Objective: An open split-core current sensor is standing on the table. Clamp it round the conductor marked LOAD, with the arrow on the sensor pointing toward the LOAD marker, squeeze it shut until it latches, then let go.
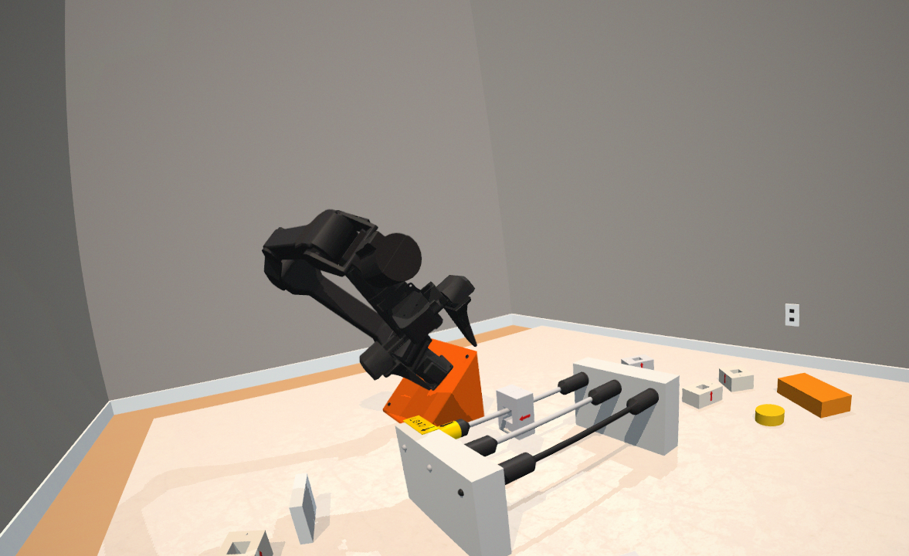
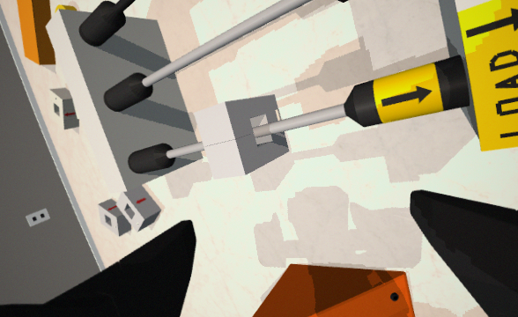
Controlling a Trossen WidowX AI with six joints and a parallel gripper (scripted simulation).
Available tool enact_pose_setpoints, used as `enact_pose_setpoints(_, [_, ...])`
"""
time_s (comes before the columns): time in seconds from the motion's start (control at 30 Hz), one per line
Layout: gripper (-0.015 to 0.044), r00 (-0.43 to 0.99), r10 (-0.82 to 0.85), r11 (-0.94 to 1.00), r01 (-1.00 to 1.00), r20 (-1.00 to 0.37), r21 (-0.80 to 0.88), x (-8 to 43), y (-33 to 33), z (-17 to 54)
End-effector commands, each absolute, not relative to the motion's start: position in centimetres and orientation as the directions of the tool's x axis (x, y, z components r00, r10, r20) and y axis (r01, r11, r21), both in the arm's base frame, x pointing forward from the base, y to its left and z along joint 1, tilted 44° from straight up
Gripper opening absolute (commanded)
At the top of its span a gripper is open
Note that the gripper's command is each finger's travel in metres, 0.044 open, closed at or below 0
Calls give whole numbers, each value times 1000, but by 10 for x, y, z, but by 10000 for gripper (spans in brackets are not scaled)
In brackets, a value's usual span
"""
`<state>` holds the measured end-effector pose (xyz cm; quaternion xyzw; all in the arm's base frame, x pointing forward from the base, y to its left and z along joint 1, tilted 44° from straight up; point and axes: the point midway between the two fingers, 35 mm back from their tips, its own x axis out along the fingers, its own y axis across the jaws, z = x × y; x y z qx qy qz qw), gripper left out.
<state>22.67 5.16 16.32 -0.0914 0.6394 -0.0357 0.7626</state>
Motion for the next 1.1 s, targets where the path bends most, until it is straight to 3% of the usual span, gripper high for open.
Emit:
enact_pose_setpoints(0.0, [440,320,13,749,-631,-947,-202,204,28,176])
enact_pose_setpoints(0.3, [440,419,75,465,-817,-905,-340,196,21,186])
enact_pose_setpoints(0.57, [440,489,106,157,-868,-866,-471,191,17,193])
enact_pose_setpoints(1.0, [440,492,107,144,-868,-864,-476,191,17,193])
enact_pose_setpoints(1.07, [440,469,90,258,-863,-879,-434,196,19,195])
